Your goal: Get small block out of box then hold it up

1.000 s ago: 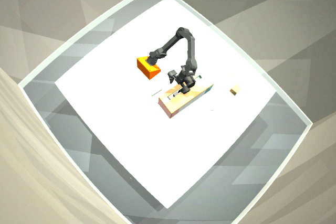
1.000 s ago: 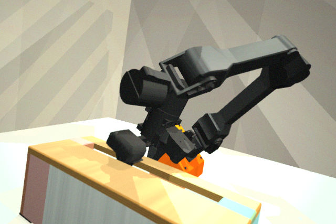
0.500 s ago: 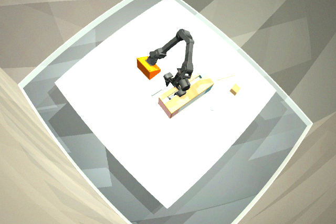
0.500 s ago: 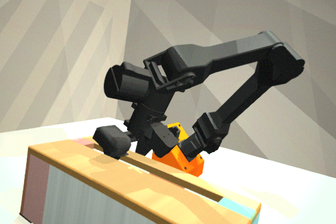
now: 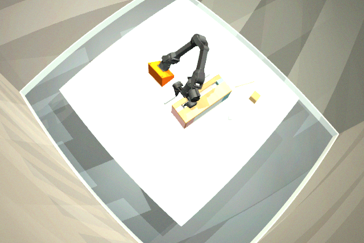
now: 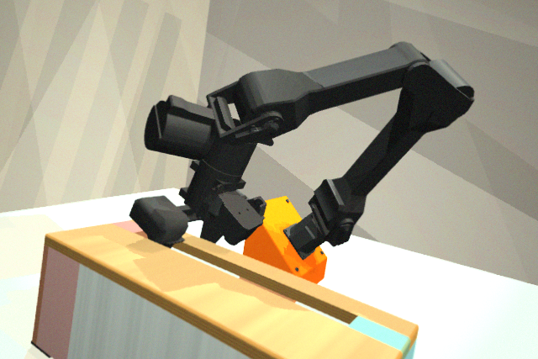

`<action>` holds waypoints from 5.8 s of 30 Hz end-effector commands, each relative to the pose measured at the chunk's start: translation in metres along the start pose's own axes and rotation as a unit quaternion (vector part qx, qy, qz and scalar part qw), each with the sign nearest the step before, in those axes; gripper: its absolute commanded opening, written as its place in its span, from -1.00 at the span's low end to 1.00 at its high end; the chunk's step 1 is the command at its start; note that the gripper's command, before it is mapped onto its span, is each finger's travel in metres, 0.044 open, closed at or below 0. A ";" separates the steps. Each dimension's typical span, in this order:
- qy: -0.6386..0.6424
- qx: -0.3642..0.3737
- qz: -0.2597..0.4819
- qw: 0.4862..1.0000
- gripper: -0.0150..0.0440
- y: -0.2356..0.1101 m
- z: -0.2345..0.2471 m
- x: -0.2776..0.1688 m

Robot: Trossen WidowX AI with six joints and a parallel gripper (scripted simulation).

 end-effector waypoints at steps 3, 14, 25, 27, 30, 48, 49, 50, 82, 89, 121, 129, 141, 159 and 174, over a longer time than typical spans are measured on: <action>-0.003 -0.001 0.002 1.000 0.86 0.001 -0.001 -0.004; 0.000 0.000 0.001 1.000 0.86 -0.061 -0.004 -0.024; 0.294 -0.013 -0.029 0.955 0.47 -0.056 0.002 -0.038; 0.396 -0.012 -0.041 0.917 0.47 -0.056 0.005 -0.044; 0.546 -0.015 -0.064 0.835 0.47 -0.052 0.012 -0.064; 0.929 0.067 -0.118 0.344 0.47 -0.048 0.032 -0.090; 0.938 0.073 -0.121 0.317 0.47 -0.047 0.033 -0.092; 0.946 0.078 -0.122 0.291 0.47 -0.047 0.034 -0.093; 0.818 0.232 -0.047 -0.523 0.47 -0.041 0.061 -0.120; 0.703 0.254 -0.007 -0.664 0.47 -0.040 0.066 -0.125; 0.658 0.259 0.008 -0.707 0.47 0.031 0.069 -0.100; 0.658 0.259 0.009 -0.707 0.47 0.048 0.073 -0.091; 0.658 0.259 0.009 -0.707 0.47 0.063 0.072 -0.087; 0.658 0.260 0.009 -0.707 0.47 0.091 0.074 -0.079; 0.658 0.260 0.010 -0.706 0.21 0.106 0.076 -0.073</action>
Point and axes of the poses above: the point midway between the two fingers, 35 mm back from their tips, its own y axis out along the fingers, its own z axis across the jaws, x = y × z, the point moved 10 cm from there along -y, back along the fingers, and after that the axes turned 8 degrees about y, right-handed, at the moved point
